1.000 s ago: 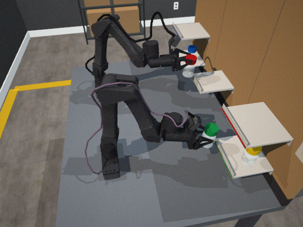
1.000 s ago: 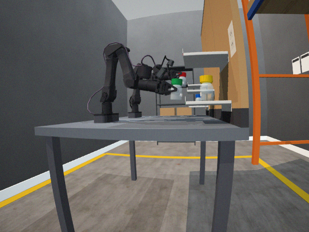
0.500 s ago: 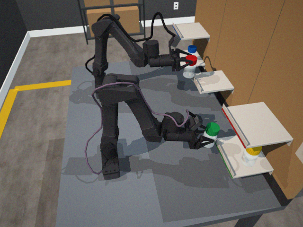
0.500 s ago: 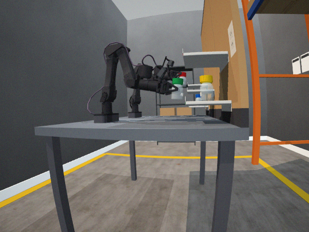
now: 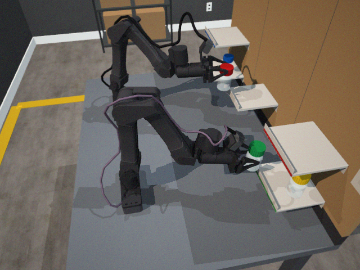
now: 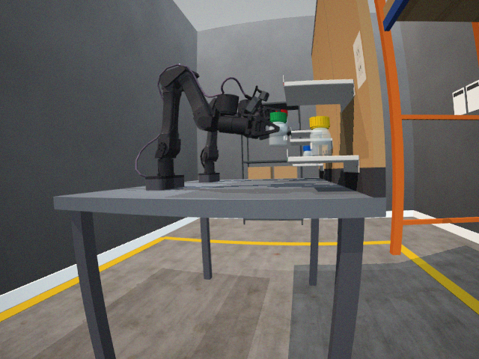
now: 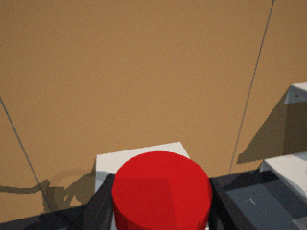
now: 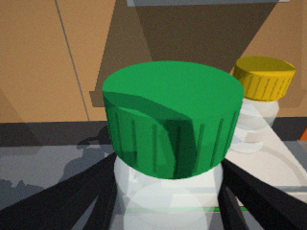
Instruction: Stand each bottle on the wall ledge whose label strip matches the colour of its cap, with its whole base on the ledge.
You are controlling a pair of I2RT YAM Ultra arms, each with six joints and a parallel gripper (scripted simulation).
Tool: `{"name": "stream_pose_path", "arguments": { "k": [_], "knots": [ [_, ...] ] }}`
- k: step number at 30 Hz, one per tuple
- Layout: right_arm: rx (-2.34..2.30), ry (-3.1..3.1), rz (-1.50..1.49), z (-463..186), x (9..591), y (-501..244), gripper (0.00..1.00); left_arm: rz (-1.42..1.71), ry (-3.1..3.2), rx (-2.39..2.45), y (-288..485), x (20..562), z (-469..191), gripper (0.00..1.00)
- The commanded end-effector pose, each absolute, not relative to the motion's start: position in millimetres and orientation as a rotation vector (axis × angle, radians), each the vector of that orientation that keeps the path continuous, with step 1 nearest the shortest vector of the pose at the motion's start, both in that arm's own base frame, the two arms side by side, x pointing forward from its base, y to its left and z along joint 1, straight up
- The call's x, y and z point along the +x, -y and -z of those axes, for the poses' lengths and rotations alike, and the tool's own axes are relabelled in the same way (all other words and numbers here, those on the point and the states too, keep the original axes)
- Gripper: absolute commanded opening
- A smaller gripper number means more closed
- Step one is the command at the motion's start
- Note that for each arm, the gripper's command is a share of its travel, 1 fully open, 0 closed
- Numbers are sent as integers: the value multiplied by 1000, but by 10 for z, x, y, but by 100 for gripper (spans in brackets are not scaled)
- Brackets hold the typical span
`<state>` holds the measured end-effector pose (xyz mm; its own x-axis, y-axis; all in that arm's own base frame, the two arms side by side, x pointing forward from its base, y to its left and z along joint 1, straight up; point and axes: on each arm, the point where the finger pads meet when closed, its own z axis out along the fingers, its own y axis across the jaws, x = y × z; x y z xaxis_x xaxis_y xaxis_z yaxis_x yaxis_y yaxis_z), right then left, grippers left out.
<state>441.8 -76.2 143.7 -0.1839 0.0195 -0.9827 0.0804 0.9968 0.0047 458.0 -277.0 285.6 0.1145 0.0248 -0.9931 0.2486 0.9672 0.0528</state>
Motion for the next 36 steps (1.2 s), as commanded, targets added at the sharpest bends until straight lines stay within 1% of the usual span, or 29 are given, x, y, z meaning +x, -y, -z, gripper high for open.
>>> {"name": "stream_pose_path", "arguments": {
  "k": [1,3,10,21,30,36],
  "knots": [
    [63,-1653,67,-1831,4535,757,52,198,-1384,182,2704,4594,-3215,49],
    [65,-1658,67,-1799,4556,761,52,207,-1364,173,2690,4575,-3293,49],
    [67,-1650,69,-1780,4667,774,52,210,-1369,179,2723,4638,-3251,49],
    [62,-1627,72,-1753,5150,797,52,211,-1381,186,2841,5103,-3162,49],
    [58,-1620,70,-1751,5270,798,52,215,-1356,168,2875,5346,-3215,49],
    [57,-1610,71,-1799,5266,799,52,213,-1350,162,2878,5398,-3229,49]
  ]
}}
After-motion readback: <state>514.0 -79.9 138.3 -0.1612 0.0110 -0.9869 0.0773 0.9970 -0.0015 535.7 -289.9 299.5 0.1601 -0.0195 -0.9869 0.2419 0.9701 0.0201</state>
